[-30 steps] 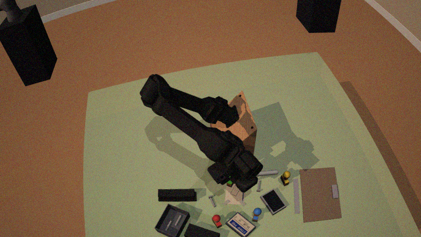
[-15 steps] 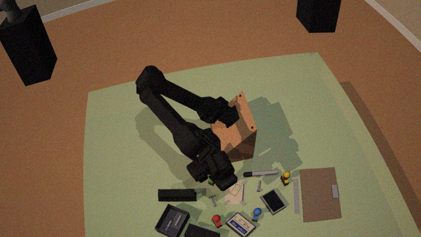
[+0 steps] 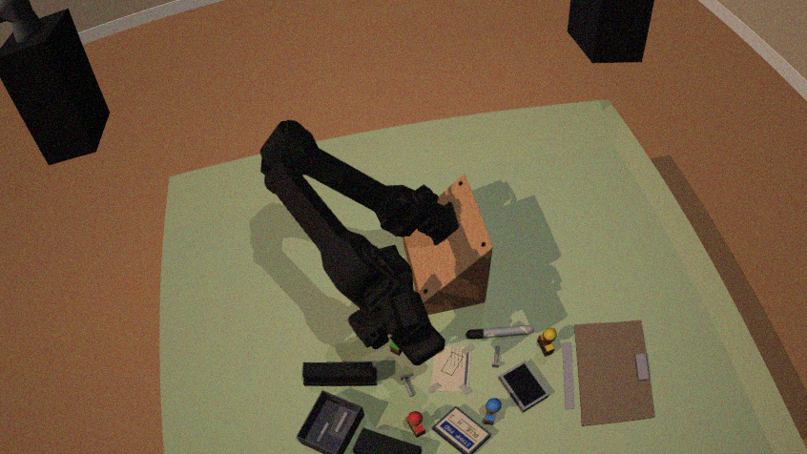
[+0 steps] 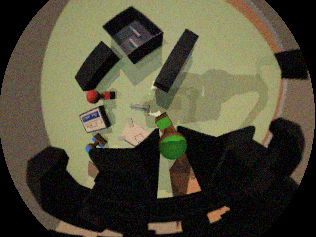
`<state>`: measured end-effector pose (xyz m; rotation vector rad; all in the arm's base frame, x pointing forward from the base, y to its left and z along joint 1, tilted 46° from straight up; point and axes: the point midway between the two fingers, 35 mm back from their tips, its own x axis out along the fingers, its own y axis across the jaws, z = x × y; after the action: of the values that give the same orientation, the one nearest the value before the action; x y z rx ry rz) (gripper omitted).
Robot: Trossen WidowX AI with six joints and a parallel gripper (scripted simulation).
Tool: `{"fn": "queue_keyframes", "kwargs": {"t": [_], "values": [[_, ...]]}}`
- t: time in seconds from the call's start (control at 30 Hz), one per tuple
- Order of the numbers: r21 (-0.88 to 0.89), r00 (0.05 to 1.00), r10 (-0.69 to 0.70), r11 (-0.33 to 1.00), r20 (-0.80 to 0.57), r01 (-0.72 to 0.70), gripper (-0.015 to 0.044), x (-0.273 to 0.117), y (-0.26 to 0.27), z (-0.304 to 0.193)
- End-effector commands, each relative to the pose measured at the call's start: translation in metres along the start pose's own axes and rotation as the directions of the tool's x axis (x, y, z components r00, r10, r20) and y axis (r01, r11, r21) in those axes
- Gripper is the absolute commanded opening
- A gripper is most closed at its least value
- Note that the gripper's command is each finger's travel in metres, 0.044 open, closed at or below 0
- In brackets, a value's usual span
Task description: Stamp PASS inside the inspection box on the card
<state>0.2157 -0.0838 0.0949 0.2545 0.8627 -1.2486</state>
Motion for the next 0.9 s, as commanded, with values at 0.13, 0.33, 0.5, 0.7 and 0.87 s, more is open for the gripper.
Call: {"fn": "queue_keyframes", "kwargs": {"t": [0.13,0.33,0.5,0.7,0.87], "values": [[-0.007,1.000,-0.004,1.000,0.001,0.004,0.0000,0.015,-0.001,-0.001],[-0.007,1.000,-0.004,1.000,0.000,0.004,0.0000,0.024,0.000,-0.001],[-0.007,1.000,-0.004,1.000,0.000,0.004,0.0000,0.032,0.000,-0.001],[-0.007,1.000,-0.004,1.000,0.002,0.004,0.0000,0.042,-0.001,-0.001],[-0.007,1.000,-0.005,1.000,0.004,0.005,0.0000,0.050,-0.002,-0.001]]}}
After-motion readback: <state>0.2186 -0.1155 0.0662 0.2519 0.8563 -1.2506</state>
